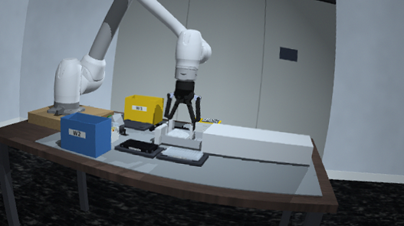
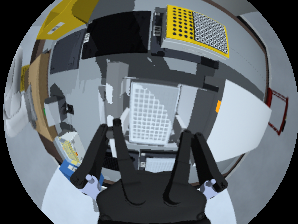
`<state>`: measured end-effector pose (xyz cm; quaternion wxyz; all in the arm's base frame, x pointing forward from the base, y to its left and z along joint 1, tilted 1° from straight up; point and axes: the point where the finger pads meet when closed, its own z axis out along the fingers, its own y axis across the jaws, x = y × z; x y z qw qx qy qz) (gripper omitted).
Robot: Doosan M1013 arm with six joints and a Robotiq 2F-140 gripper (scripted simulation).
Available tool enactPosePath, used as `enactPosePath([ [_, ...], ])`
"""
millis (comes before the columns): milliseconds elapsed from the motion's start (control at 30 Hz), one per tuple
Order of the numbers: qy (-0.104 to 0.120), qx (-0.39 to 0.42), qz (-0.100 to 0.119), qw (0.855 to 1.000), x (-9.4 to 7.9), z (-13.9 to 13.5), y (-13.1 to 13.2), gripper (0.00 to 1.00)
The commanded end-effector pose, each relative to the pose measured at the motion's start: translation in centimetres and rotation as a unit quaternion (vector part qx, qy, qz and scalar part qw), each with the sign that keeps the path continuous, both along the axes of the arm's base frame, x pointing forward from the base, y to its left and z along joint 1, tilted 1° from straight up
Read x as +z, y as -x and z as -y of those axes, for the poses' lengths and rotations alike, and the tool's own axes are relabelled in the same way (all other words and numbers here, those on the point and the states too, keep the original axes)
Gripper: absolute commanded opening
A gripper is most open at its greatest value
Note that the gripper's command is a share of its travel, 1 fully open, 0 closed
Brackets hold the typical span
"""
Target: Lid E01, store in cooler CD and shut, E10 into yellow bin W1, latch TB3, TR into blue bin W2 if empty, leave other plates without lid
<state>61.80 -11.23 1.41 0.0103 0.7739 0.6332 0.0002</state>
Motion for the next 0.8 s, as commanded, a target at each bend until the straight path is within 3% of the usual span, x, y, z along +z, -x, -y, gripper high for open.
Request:
enactPosePath([
  [0, 0.0, 0.0, 0.0, 1.0, -0.05, 0.0, 0.0, 0.0],
  [767, 0.0, 0.0, 0.0, 1.0, -0.68, 0.01, -0.01, 0.0],
])
